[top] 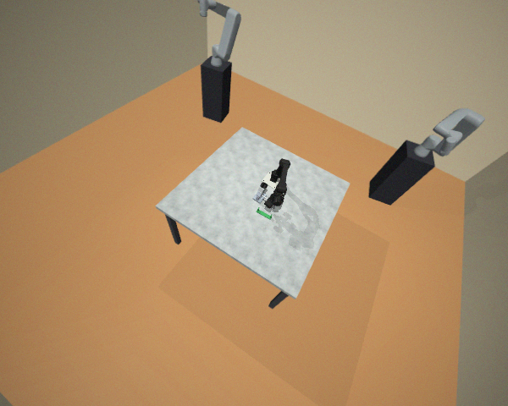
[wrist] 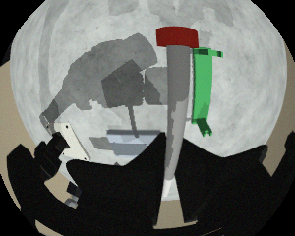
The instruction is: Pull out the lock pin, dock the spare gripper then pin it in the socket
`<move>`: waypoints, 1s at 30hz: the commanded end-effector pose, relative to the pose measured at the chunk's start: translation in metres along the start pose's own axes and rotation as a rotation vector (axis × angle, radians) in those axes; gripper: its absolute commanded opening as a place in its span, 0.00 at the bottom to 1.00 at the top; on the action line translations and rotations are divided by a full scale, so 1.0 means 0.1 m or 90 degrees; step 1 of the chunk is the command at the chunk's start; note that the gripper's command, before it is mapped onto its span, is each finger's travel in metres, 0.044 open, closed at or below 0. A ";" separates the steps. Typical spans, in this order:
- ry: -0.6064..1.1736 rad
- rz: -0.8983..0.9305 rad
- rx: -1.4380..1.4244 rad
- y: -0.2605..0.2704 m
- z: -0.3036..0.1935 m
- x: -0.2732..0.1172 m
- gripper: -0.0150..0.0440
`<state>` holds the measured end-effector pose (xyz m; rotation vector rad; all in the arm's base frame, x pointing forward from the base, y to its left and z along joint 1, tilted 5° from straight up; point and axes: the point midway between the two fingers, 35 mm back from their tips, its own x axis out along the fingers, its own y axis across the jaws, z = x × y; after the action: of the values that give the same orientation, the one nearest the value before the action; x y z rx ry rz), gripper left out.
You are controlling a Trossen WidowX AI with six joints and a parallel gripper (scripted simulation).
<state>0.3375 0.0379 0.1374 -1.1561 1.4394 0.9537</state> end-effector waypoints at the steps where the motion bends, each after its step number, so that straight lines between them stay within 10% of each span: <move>1: -0.004 -0.002 0.009 0.14 -0.02 -0.03 0.25; 30: -0.008 0.003 0.019 0.32 0.10 0.48 0.25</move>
<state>0.3082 0.0456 0.0924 -1.1309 1.4430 0.9424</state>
